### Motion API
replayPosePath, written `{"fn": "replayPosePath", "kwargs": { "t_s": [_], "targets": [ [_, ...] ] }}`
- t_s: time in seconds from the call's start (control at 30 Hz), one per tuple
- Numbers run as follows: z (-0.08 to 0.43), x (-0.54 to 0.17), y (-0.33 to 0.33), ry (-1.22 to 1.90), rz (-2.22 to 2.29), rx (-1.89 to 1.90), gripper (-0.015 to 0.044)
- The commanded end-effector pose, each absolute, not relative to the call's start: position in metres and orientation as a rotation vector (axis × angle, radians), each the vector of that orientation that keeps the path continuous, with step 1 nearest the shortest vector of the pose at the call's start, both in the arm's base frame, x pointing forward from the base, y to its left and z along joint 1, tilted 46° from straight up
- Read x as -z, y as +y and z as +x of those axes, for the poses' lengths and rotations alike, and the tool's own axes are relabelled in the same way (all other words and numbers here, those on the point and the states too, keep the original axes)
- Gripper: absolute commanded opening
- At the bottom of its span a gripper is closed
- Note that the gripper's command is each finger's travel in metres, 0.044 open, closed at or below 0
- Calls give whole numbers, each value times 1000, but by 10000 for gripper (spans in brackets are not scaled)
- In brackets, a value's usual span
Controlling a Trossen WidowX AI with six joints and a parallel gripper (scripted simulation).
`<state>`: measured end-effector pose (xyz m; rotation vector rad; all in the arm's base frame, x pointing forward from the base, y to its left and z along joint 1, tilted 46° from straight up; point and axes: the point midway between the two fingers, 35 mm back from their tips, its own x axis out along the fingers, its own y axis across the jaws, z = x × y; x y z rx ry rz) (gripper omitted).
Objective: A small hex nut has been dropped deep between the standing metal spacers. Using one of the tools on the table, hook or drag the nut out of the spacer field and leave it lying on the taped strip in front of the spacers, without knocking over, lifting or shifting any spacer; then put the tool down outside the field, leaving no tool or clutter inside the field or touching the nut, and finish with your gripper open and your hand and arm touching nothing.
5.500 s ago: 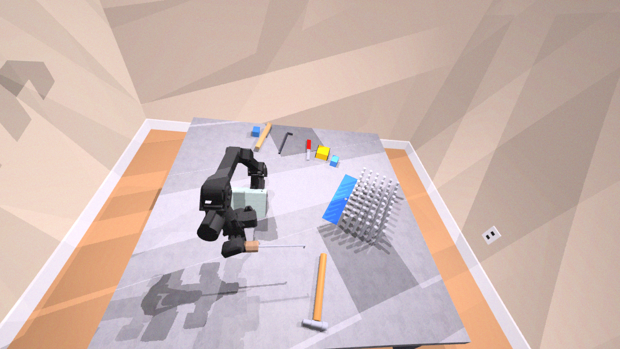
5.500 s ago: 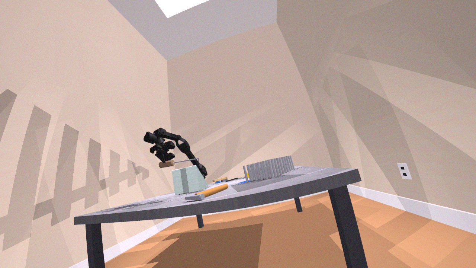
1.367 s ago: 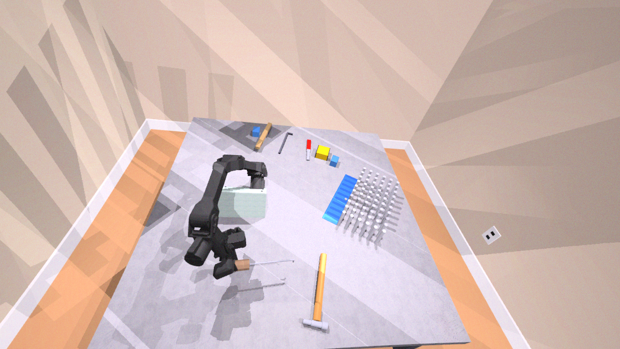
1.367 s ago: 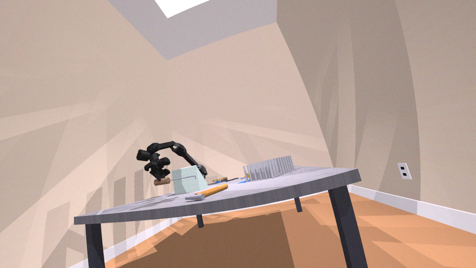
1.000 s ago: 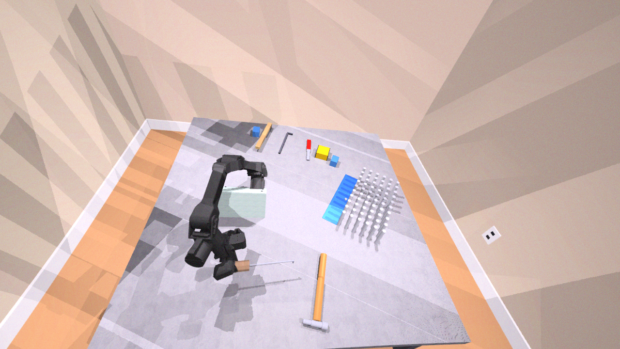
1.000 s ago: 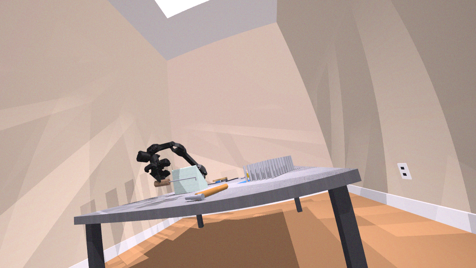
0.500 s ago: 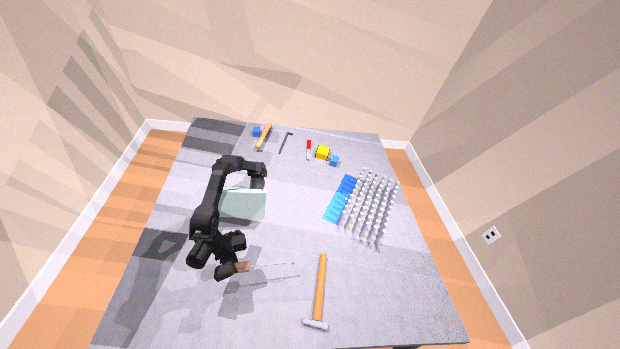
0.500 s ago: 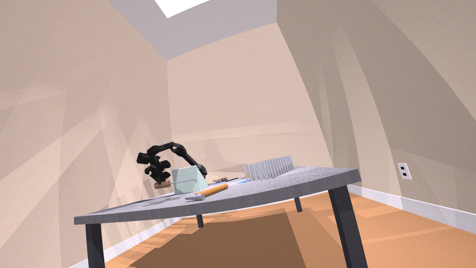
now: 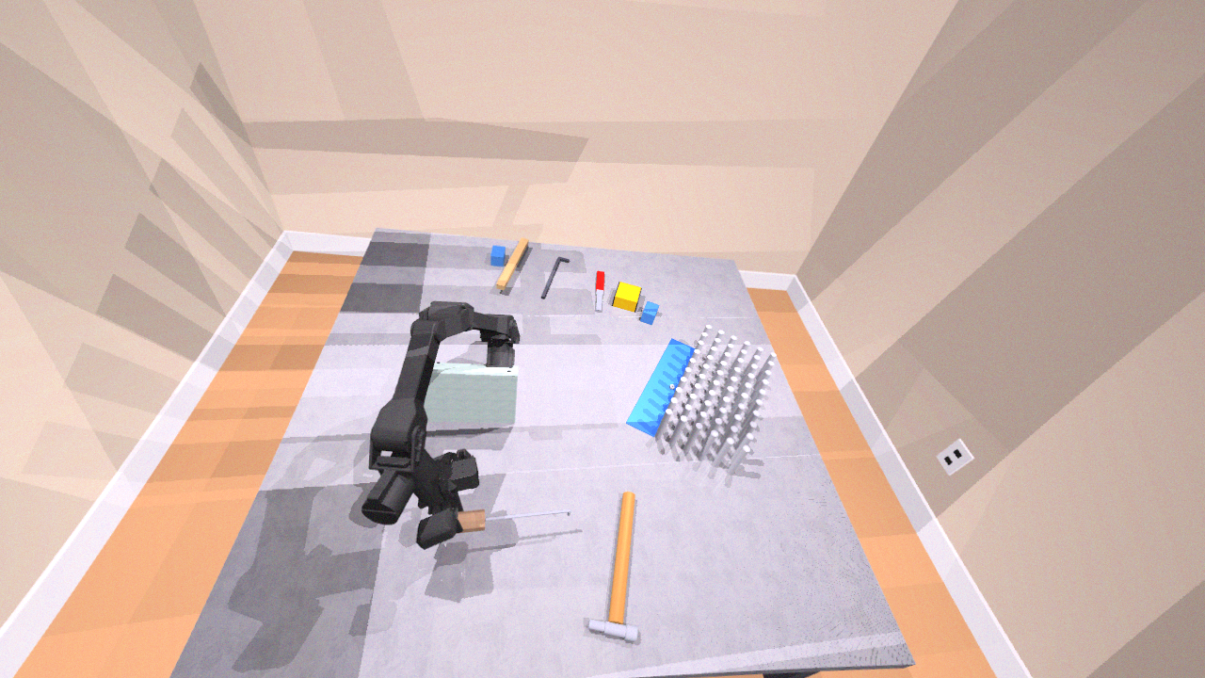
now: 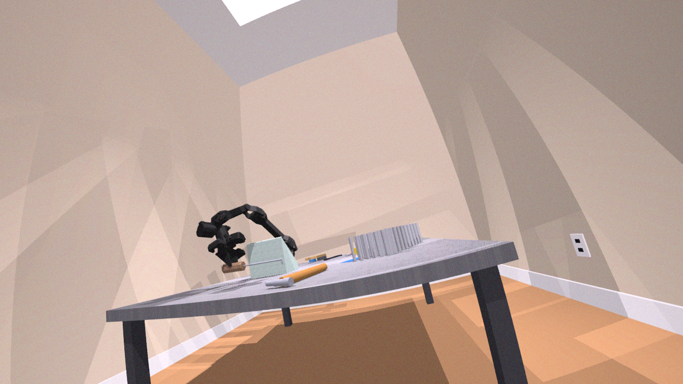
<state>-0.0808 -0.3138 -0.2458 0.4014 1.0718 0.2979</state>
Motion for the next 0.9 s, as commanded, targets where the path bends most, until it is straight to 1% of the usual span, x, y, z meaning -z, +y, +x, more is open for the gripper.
{"fn": "replayPosePath", "kwargs": {
  "t_s": [0.0, 0.87],
  "targets": [
    [-80, 249, -309, 1068, 403, -303, 0],
    [-78, 260, -294, 1069, 404, -303, 0]
  ]
}}
